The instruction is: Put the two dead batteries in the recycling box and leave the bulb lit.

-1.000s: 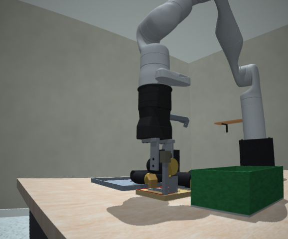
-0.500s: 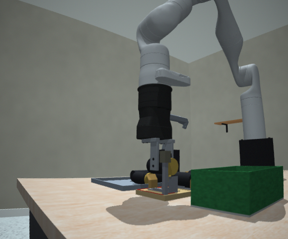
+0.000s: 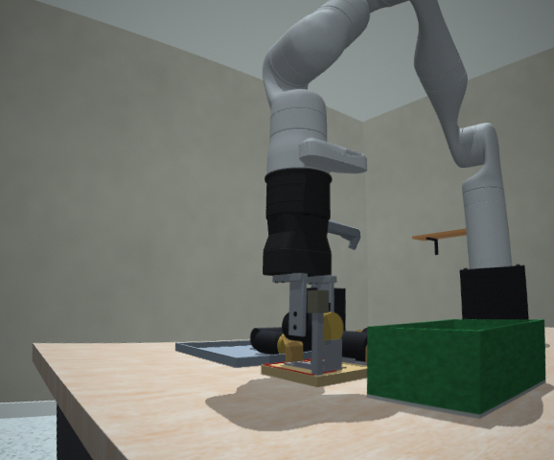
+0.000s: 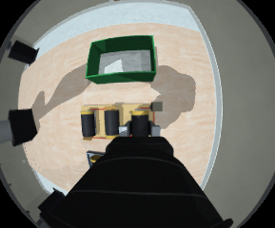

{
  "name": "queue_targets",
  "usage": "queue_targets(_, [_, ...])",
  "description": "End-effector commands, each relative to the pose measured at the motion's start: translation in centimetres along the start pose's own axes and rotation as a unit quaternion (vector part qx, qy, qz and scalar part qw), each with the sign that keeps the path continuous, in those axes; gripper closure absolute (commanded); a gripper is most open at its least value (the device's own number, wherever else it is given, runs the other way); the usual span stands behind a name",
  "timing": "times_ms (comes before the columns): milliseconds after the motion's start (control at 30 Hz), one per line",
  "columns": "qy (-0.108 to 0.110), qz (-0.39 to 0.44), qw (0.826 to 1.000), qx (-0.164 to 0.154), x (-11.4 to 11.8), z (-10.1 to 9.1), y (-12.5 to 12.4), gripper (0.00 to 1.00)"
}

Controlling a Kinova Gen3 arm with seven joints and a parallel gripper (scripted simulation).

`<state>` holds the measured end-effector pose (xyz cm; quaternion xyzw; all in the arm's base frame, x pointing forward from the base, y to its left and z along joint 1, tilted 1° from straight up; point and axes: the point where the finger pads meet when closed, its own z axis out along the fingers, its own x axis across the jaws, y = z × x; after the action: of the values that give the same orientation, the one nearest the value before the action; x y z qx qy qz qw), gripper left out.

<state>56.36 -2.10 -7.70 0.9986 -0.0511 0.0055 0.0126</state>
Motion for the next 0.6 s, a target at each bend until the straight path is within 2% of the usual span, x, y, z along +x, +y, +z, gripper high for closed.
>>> queue_targets(0, [0.003, -0.005, 1.000, 0.001, 0.2, 0.7, 0.0, 0.43])
queue_targets(167, [0.003, -0.005, 1.000, 0.001, 0.2, 1.6, 0.0, 0.43])
queue_targets(567, [0.003, -0.005, 1.000, 0.001, 0.2, 2.4, -0.1, 0.43])
